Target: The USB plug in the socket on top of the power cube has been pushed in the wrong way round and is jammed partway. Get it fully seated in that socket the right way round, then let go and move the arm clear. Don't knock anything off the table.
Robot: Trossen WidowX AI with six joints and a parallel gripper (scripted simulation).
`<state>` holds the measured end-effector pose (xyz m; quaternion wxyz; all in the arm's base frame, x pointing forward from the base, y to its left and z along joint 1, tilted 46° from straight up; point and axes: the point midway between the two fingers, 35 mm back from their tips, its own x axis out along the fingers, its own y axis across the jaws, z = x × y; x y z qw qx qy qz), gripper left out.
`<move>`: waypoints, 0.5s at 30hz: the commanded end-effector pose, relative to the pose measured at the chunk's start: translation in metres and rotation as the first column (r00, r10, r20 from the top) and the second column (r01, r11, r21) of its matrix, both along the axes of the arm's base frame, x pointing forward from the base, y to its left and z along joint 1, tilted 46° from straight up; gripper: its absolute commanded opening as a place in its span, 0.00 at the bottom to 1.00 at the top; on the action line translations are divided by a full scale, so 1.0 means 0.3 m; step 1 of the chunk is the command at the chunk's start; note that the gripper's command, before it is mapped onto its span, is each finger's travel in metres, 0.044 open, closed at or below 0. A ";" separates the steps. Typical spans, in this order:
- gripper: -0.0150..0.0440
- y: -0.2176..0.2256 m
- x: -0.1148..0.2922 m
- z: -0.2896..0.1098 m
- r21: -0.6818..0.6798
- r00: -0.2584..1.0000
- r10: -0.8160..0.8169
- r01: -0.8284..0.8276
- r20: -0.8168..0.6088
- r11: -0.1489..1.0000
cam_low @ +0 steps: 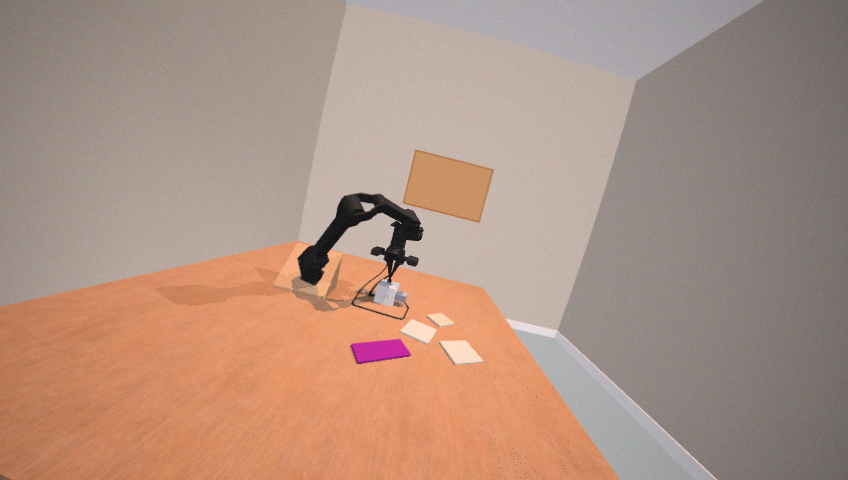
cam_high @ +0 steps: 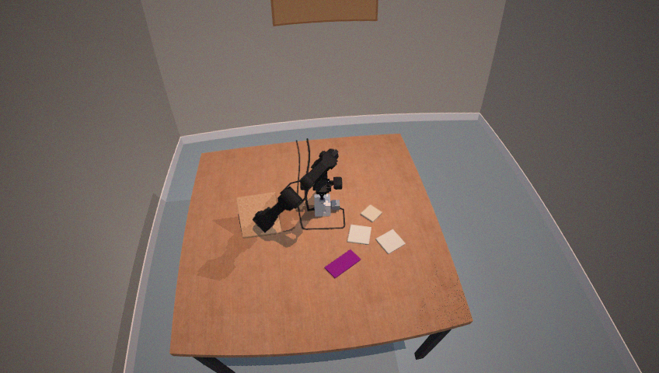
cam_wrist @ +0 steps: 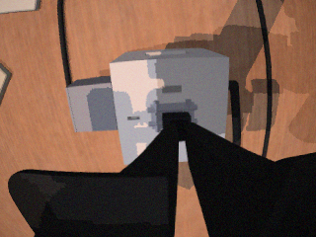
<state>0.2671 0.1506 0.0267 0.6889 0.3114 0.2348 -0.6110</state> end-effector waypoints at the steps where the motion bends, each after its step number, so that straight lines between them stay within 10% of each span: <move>1: 0.25 0.008 -0.002 0.007 0.002 1.000 -0.005 0.005 0.000 1.000; 15: 0.25 0.030 -0.007 0.028 0.002 1.000 -0.005 0.005 0.000 1.000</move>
